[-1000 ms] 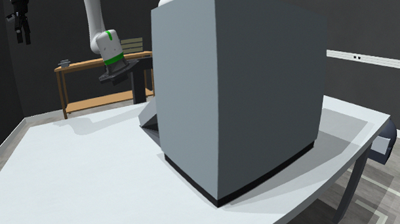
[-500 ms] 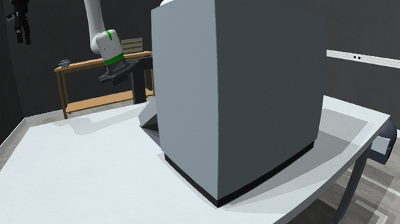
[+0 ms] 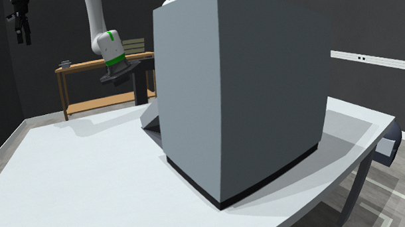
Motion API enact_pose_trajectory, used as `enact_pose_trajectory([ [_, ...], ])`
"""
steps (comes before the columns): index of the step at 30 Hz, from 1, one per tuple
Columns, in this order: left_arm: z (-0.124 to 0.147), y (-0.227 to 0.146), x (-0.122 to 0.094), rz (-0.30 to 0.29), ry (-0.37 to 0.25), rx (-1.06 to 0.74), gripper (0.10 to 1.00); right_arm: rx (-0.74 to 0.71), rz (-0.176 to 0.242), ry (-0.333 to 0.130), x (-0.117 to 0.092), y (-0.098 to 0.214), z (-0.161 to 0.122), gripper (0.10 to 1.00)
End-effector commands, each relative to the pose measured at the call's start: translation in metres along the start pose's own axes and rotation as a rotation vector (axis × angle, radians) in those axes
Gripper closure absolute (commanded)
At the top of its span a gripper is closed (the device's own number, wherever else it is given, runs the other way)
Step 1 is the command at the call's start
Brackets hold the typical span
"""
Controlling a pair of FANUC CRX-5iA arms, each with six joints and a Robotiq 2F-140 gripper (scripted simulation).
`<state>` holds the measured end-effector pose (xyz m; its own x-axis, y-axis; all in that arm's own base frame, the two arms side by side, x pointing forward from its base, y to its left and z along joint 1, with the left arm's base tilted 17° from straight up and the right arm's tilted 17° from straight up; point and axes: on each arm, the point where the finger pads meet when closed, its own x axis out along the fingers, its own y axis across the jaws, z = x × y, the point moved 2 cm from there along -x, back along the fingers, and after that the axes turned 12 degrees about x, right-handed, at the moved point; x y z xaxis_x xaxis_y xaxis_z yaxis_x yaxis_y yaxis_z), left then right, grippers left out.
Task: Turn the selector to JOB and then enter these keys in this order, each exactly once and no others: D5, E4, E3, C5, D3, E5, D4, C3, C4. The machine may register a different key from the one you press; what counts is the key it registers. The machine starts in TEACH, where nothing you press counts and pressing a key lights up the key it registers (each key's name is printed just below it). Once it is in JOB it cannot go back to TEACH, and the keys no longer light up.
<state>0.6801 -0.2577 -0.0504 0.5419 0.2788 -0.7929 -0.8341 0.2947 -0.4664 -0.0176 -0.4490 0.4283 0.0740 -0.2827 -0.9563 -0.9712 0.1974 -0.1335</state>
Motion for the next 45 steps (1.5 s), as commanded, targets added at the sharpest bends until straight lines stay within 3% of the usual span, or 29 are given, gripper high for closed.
enact_pose_trajectory([
  [1, -0.0002, -0.0012, -0.0009, -0.002, 0.001, -0.001, 0.999, 0.000, 0.000, 0.002, -0.0008, 0.0001, -0.0002, 0.098],
  [45, -0.0002, -0.0012, 0.0085, -0.002, 0.001, -0.001, 0.999, 0.000, 0.000, 0.002, -0.0008, 0.0001, -0.0002, 0.098],
])
